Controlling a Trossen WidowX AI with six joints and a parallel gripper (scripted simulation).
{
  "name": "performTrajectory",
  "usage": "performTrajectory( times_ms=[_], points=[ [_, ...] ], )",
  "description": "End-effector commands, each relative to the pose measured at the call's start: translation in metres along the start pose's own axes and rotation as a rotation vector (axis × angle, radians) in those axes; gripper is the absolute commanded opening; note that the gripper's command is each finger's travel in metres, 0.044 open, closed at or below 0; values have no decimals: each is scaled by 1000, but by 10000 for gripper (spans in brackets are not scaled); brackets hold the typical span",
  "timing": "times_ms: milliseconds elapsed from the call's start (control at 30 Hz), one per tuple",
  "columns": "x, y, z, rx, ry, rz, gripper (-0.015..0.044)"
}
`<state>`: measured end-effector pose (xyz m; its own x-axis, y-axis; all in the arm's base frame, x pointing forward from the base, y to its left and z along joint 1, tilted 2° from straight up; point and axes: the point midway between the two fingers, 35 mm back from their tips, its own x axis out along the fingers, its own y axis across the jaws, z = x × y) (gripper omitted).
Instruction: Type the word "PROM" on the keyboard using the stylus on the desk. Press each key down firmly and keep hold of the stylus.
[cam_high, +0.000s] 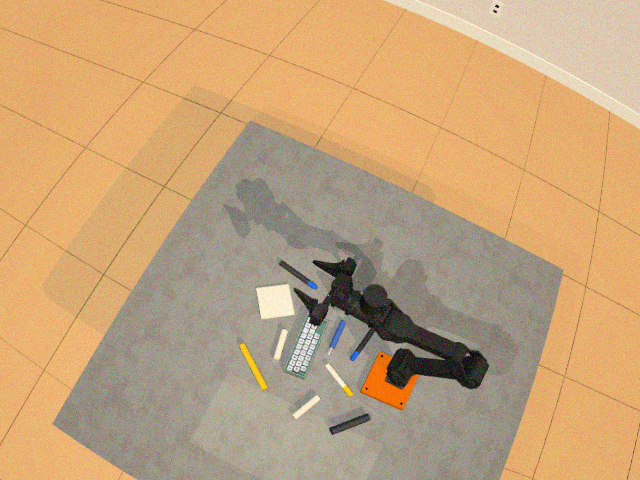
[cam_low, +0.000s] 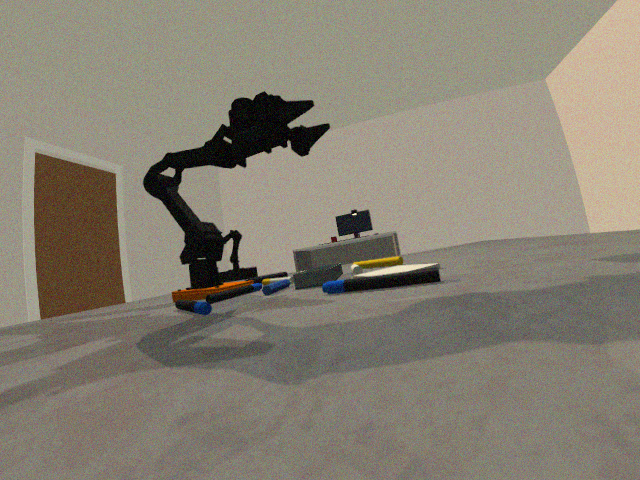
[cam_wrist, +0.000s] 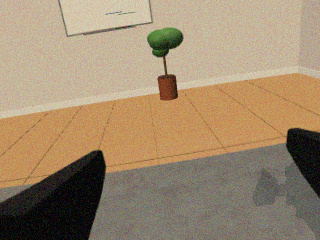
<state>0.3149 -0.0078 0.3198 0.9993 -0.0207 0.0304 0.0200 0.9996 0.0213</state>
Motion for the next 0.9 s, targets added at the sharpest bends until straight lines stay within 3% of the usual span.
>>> performTrajectory(
  times_ms=[0,267,533,700,867],
  points=[
    [1,1,-2,2,12,3,414],
    [29,50,-107,42,559,112,204],
    [-8,101,-213,-35,1199,165,0],
    [-46,116,-249,-131,1529,135,0],
    [-48,116,-250,-135,1540,133,0]
  ],
)
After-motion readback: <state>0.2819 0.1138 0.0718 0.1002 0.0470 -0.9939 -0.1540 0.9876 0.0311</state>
